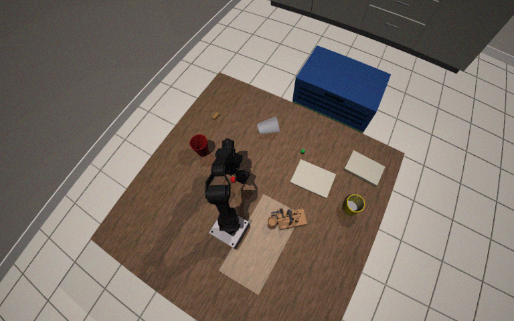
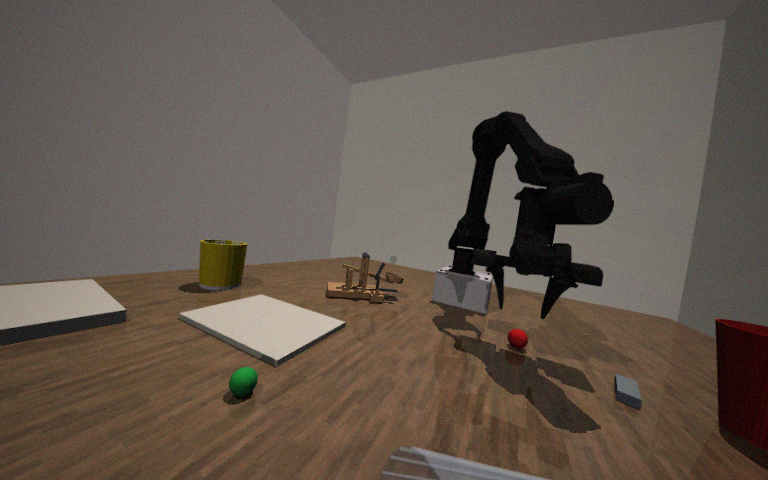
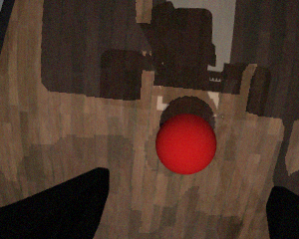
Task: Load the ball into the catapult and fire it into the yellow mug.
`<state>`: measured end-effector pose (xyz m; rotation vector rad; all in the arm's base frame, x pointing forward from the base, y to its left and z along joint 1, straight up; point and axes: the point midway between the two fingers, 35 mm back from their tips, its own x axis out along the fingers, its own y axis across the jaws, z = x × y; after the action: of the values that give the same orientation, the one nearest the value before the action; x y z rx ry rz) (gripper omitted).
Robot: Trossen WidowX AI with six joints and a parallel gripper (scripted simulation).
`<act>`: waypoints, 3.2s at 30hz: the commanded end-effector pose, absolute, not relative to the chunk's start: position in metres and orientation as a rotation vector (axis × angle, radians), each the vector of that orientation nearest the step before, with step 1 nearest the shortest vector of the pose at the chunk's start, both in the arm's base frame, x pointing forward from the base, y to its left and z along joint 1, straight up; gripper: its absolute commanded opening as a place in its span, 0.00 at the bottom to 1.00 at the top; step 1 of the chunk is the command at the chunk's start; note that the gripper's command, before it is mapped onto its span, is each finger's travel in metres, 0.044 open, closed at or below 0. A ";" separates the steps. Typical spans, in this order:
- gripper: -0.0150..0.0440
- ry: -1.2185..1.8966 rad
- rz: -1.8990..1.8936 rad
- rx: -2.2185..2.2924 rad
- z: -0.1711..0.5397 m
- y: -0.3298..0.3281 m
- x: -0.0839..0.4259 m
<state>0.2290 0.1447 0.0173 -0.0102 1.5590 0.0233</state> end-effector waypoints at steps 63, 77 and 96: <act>0.25 1.551 0.027 -0.007 0.035 0.153 0.236; 0.25 1.551 0.025 -0.006 0.090 0.149 0.231; 0.25 1.619 -0.154 0.124 0.078 0.066 0.251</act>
<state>0.2516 0.0817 0.0831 0.1054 1.5939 -0.1227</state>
